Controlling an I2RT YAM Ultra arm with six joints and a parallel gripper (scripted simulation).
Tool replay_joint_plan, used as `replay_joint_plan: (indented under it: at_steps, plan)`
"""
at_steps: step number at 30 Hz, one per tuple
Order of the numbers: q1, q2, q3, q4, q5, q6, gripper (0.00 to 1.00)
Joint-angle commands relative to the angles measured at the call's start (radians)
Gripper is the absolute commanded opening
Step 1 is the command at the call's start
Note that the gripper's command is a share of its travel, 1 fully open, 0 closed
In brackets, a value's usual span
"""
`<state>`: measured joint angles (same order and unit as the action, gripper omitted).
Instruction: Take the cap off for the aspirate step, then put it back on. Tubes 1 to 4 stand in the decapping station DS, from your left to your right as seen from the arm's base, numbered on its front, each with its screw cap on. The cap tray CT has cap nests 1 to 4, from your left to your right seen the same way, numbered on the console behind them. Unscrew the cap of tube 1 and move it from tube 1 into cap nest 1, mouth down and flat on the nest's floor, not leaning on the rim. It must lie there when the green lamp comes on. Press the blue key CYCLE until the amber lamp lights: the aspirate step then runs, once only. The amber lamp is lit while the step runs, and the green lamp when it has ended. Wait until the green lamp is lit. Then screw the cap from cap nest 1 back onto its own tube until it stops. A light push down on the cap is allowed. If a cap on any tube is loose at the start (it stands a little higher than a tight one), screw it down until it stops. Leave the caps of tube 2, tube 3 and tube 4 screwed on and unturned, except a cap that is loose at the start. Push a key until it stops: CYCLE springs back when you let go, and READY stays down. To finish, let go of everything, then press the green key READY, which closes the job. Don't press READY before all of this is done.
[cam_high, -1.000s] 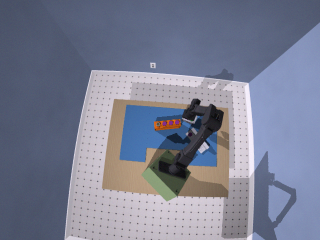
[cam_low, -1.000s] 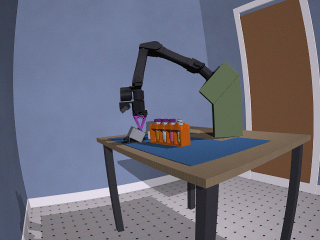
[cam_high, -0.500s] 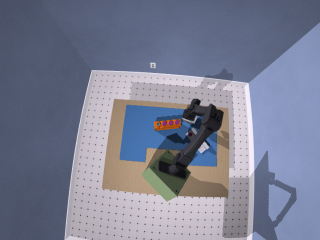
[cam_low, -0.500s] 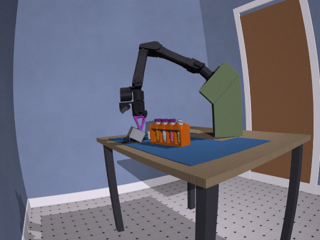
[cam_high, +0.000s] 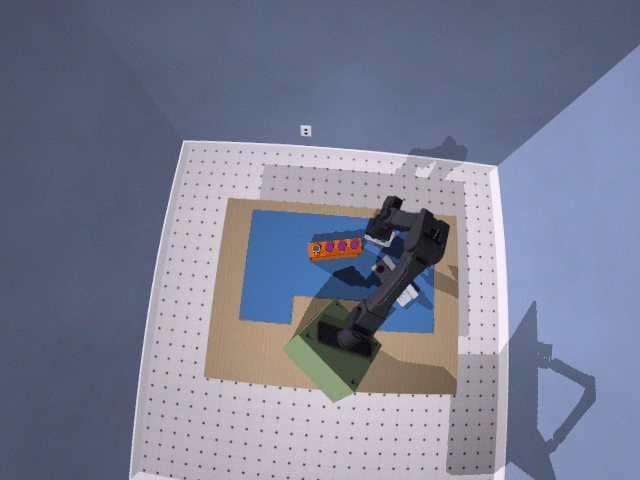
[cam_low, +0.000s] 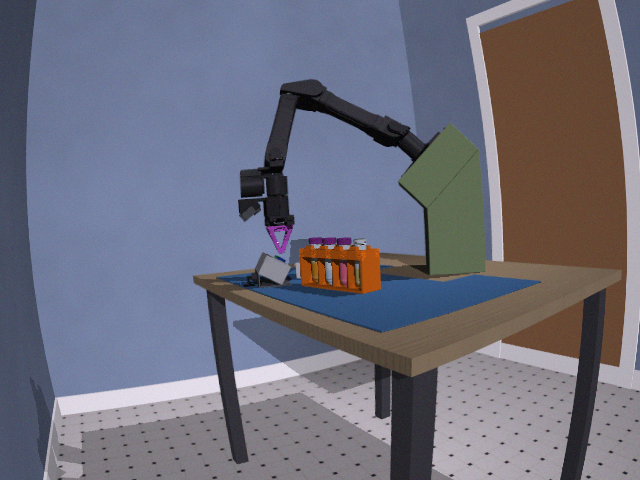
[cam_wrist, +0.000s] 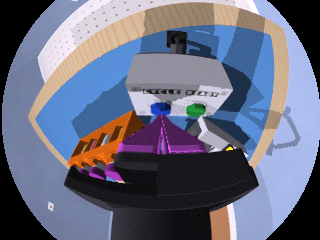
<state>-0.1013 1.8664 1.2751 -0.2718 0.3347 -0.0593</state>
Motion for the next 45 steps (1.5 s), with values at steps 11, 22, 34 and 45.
replay_joint_plan:
  at_steps: [11,22,34,45]
  plan:
    - [0.019,-0.054,-0.009,-0.034,0.012,0.014,0.0]
    - [-0.173,-0.152,-0.185,0.083,-0.116,0.408,1.0]
    - [-0.418,-0.193,-0.291,0.173,-0.284,0.23,1.0]
    - [-0.572,-0.179,-0.308,0.203,-0.392,0.12,1.0]
